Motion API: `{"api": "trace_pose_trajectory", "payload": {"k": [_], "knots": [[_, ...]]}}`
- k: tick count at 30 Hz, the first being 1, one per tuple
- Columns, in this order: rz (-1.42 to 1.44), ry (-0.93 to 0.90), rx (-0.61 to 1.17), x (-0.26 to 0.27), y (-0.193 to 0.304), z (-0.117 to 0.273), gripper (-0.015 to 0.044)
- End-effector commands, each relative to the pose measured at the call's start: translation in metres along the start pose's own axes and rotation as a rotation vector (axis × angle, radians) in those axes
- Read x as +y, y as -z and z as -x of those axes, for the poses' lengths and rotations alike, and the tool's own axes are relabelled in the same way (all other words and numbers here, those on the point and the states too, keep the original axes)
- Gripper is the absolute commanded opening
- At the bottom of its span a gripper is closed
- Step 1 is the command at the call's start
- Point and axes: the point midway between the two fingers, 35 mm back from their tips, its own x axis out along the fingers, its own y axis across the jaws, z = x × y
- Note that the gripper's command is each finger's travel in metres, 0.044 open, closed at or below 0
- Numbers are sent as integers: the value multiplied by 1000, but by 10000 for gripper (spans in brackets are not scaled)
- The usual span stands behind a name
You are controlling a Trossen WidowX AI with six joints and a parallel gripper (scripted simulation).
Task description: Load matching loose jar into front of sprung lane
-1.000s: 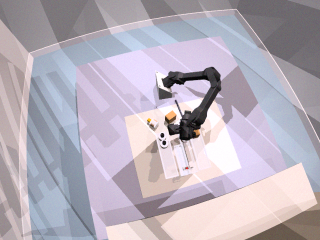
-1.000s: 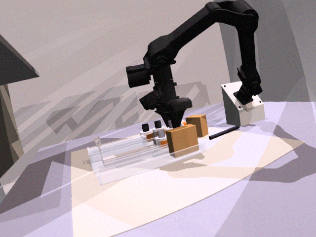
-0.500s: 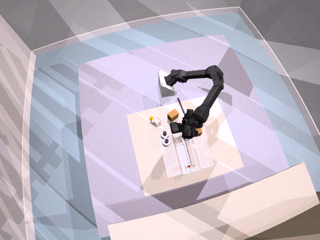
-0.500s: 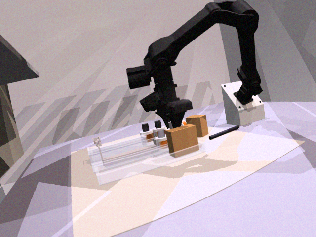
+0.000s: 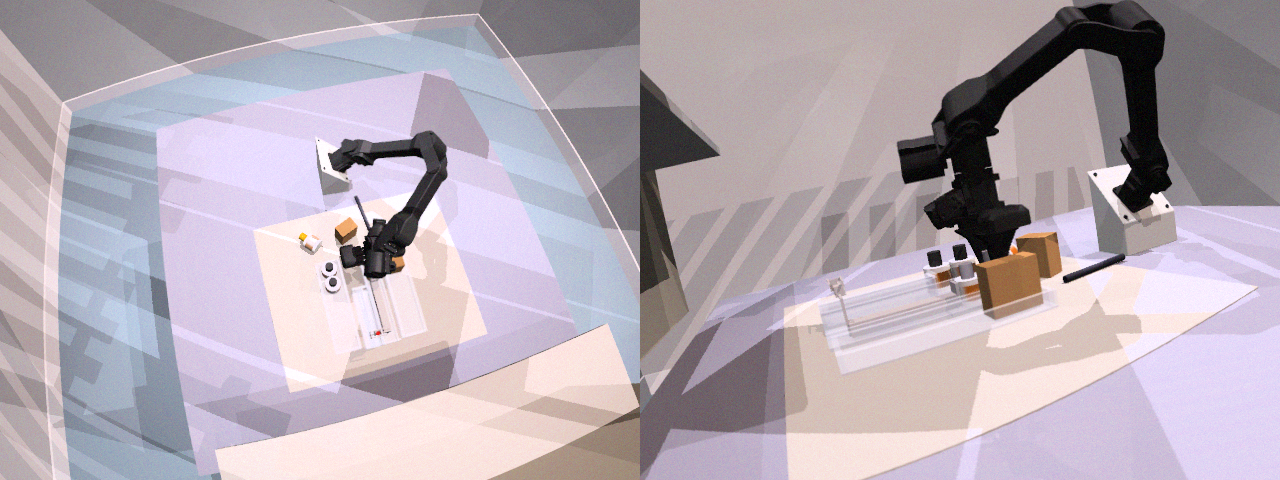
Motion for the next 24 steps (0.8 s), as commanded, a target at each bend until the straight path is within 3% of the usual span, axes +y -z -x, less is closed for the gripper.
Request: {"api": "trace_pose_trajectory", "payload": {"k": [1, 24], "knots": [[8, -9, -11, 2, -3, -2, 0], [8, -10, -11, 2, -2, -9, 0]]}}
